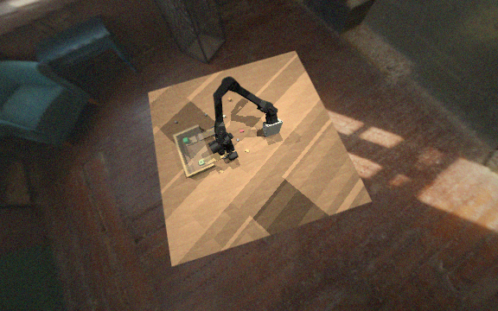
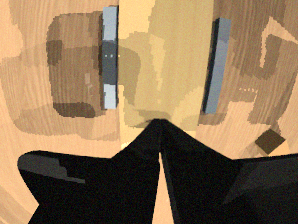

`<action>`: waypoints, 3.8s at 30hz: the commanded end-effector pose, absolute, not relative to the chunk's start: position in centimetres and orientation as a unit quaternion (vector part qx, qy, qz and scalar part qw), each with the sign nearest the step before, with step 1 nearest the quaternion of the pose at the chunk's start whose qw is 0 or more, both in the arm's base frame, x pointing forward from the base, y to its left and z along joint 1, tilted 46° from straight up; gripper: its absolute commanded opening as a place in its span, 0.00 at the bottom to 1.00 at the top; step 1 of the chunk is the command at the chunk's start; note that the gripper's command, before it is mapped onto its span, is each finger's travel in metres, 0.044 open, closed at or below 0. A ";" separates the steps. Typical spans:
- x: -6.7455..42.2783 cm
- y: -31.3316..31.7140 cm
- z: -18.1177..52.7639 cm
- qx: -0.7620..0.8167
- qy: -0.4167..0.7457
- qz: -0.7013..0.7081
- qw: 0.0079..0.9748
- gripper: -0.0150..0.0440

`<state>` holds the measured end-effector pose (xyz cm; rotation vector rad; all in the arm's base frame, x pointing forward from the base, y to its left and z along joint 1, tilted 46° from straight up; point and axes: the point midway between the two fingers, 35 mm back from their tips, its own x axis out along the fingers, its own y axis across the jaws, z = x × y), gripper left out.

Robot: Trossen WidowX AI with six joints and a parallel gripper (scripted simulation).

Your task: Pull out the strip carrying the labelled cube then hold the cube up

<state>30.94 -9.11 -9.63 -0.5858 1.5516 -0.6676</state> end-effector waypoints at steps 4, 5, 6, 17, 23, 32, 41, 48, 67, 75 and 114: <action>29.2 -9.2 -9.8 -0.252 0.683 -0.292 0.620 0.25; 29.0 -9.2 -9.8 -0.252 0.684 -0.292 0.620 0.25; 28.9 -9.2 -9.8 -0.252 0.684 -0.292 0.620 0.25; 27.2 -9.1 -9.7 -0.252 0.684 -0.292 0.619 0.25; 26.3 -9.0 -9.7 -0.252 0.684 -0.292 0.619 0.25; 25.0 -8.9 -9.6 -0.253 0.684 -0.292 0.619 0.25; 23.6 -8.7 -9.5 -0.253 0.684 -0.292 0.619 0.25; 22.5 -8.6 -9.5 -0.253 0.685 -0.292 0.619 0.25; 19.7 -8.4 -9.3 -0.253 0.685 -0.291 0.618 0.25; 18.6 -8.2 -9.3 -0.253 0.685 -0.291 0.618 0.25; 17.9 -8.2 -9.2 -0.253 0.685 -0.291 0.618 0.25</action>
